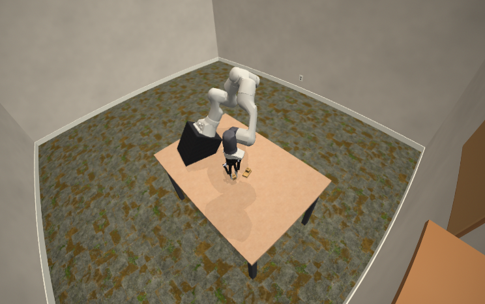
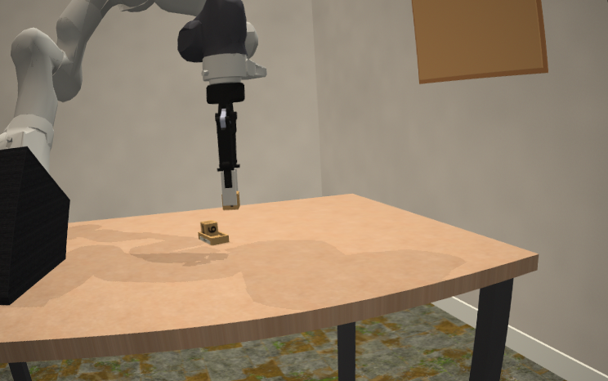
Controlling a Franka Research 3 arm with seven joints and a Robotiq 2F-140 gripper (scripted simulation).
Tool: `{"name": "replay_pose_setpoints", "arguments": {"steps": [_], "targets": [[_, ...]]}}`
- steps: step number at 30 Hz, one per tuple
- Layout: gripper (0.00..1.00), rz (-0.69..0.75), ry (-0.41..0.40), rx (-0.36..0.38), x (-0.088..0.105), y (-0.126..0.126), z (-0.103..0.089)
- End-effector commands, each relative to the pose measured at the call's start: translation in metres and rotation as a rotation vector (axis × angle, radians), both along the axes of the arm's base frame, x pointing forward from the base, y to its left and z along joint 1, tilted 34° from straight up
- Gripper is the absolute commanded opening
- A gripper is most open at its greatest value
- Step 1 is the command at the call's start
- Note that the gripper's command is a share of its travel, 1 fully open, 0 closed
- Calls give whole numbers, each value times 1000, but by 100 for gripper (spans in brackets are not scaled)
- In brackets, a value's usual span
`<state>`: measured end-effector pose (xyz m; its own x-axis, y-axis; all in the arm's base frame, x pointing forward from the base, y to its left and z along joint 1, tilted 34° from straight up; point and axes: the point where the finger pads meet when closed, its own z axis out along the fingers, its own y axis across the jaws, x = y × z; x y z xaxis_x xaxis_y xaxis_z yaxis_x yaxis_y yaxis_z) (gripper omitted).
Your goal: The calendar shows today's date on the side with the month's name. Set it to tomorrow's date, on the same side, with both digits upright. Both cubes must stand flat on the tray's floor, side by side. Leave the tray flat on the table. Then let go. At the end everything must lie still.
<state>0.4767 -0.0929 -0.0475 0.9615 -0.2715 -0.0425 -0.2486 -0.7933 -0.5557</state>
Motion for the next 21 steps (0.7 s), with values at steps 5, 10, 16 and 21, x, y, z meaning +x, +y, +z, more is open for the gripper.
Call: {"name": "replay_pose_setpoints", "arguments": {"steps": [5,10,16,21], "targets": [[17,23,-19,-6,3,9,-17],[17,23,-19,-6,6,21,-37],[17,23,-19,-6,8,31,-53],[17,23,-19,-6,11,42,-69]]}}
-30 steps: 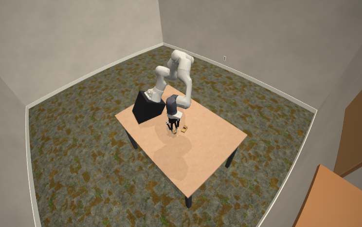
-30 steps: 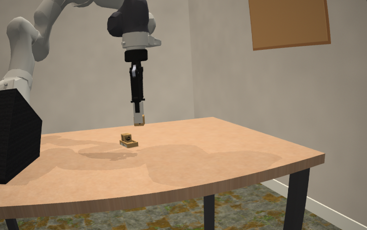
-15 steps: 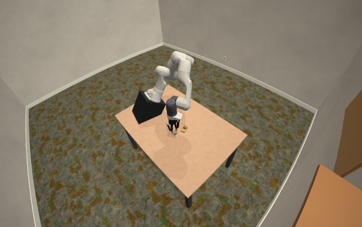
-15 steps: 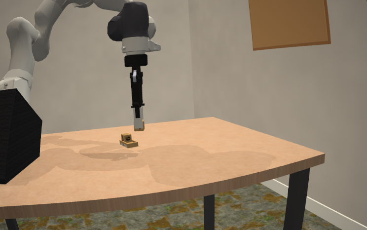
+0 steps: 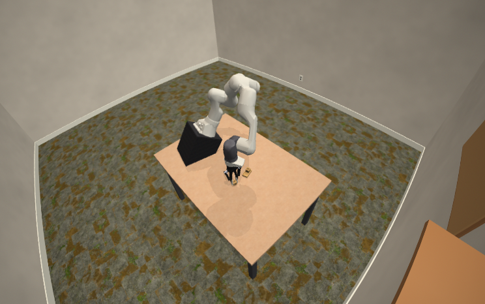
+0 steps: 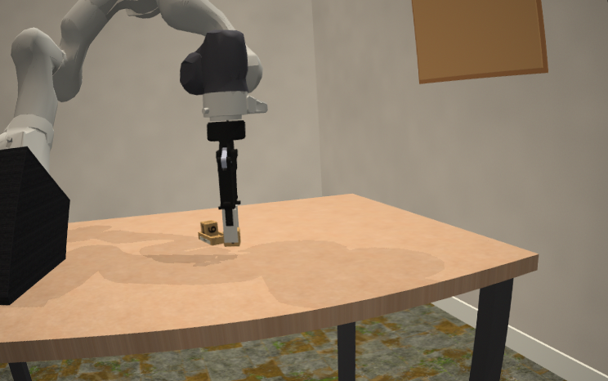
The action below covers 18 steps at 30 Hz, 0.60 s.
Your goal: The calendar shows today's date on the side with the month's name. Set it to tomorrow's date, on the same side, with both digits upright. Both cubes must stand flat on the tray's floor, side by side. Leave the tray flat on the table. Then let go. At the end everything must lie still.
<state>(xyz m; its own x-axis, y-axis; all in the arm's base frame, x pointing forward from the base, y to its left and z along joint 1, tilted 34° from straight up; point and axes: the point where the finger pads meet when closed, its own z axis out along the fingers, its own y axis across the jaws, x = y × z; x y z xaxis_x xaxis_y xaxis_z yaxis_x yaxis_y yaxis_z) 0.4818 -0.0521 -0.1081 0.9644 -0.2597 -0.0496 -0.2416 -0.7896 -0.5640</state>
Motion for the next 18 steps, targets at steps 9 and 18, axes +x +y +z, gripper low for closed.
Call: {"name": "replay_pose_setpoints", "arguments": {"steps": [9,18], "targets": [[17,11,-23,-17,7,7,-19],[17,11,-23,-17,7,8,-19]]}}
